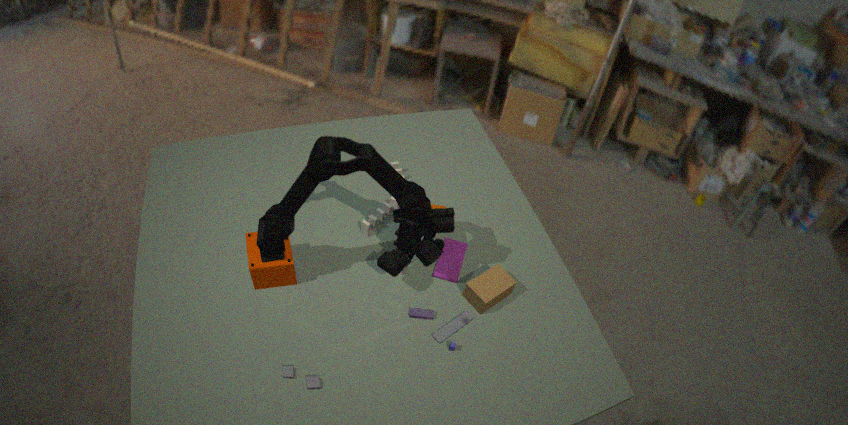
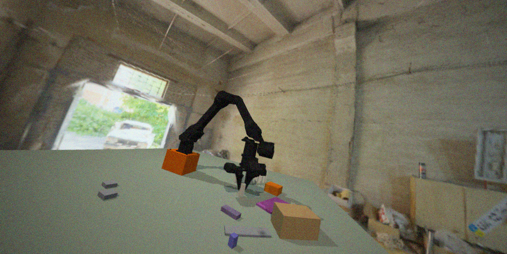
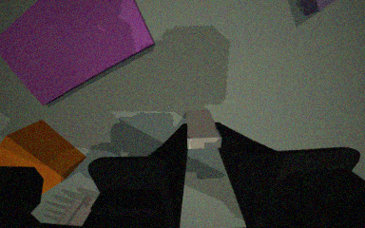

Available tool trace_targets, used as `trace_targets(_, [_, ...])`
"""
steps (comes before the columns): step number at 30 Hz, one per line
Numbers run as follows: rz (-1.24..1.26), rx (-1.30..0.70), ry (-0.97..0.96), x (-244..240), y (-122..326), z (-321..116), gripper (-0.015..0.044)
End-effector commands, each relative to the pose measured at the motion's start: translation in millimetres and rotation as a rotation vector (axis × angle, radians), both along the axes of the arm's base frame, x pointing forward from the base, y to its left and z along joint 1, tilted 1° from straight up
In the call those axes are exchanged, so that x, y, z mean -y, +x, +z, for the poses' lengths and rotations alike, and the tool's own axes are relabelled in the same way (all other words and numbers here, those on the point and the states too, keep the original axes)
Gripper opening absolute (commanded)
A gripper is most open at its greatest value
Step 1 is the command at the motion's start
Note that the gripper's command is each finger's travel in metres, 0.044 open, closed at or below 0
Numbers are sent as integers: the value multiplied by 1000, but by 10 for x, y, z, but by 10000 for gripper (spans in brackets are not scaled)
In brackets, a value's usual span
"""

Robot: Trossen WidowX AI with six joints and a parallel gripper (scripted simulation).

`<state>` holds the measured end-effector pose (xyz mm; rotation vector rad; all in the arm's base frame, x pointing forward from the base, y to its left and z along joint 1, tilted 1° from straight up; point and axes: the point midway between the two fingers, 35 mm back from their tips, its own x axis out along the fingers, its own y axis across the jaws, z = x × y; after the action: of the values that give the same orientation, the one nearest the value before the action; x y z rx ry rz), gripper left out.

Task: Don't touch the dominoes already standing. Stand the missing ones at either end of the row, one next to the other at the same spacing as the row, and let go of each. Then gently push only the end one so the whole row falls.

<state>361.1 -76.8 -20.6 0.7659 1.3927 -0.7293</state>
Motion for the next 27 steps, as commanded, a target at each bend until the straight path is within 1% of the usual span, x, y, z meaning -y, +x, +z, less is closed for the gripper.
trace_targets(1, [-3,-1,-5,2,18,107,107])
trace_targets(3, [-3,0,-4,9,40,323,107])
trace_targets(7, [-1,1,-2,8,14,981,107])
trace_targets(10, [0,1,0,-4,-51,1306,107])
trace_targets(17, [21,1,-1,-28,-66,1335,107])
trace_targets(19, [185,1,-10,-209,-136,1347,107])
trace_targets(27, [1228,-1,-55,-1148,-766,1321,107])
